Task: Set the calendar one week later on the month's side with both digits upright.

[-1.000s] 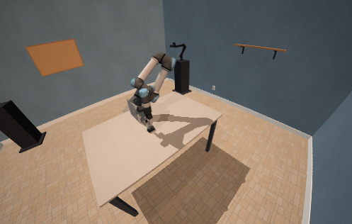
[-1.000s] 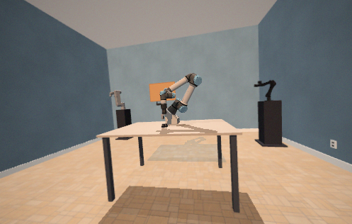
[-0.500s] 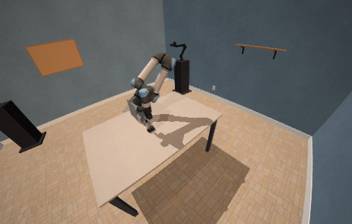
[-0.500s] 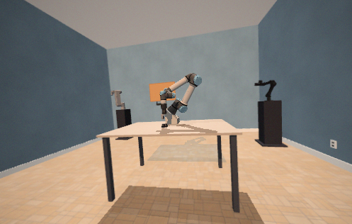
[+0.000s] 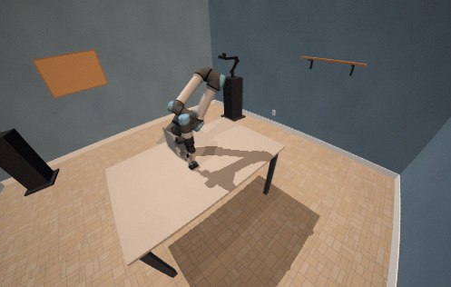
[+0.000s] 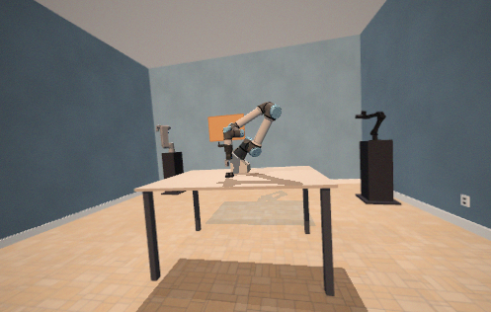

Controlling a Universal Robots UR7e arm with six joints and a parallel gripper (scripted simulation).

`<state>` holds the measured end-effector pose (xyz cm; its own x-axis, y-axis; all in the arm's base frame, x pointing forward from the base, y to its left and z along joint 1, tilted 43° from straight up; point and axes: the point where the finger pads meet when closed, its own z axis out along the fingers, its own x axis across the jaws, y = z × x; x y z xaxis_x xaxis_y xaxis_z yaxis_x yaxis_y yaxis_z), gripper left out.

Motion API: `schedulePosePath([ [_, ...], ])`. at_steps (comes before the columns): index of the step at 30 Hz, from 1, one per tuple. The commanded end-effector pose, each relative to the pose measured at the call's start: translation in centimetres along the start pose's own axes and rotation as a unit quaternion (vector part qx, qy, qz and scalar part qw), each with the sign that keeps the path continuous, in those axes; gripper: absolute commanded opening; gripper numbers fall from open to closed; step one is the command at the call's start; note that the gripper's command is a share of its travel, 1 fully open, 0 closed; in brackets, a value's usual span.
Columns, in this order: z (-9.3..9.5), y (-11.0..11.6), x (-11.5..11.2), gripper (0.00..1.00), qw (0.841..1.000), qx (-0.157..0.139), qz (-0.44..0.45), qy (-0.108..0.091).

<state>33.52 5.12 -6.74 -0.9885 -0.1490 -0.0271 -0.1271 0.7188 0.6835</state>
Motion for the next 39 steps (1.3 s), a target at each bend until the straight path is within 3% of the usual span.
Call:
schedulePosePath([
  [1,0.3,0.0,0.0,0.87,1.000,0.000,0.000,0.000],
  [39,4.6,0.0,-0.1,0.87,1.000,0.000,0.000,0.000],
])
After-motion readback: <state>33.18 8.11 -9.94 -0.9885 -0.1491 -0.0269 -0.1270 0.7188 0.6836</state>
